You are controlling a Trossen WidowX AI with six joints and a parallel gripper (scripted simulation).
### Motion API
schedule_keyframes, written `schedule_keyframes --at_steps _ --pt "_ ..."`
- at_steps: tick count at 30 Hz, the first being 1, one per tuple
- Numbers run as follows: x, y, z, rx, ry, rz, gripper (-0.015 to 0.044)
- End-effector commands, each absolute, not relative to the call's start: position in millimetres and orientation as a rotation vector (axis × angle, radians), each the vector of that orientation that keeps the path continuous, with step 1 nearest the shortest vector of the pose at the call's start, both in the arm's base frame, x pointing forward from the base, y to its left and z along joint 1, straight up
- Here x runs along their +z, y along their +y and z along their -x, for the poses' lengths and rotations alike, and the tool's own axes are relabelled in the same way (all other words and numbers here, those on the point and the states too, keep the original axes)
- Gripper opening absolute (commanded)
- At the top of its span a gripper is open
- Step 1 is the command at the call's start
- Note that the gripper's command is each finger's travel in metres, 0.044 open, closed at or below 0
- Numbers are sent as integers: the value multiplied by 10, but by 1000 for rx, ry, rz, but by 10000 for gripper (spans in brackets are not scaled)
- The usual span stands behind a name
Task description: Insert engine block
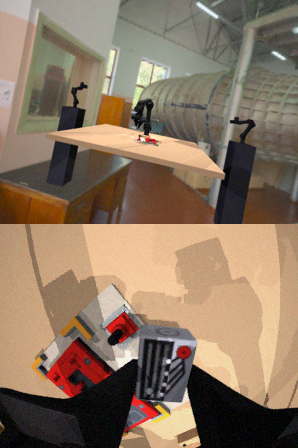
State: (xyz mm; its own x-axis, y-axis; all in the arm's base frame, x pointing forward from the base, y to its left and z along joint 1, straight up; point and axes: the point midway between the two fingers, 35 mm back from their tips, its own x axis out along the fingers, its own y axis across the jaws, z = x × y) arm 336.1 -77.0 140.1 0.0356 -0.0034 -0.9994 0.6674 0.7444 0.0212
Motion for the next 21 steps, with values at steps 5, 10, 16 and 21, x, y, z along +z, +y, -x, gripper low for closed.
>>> schedule_keyframes --at_steps 5,10,16,21 --pt "1304 -537 -3399 -469 1486 -476 0" --pt "1250 -380 -3418 -407 1499 -414 0" --pt "1185 -193 -3431 -333 1512 -340 0" --pt "1133 -38 -3434 -273 1521 -280 0"
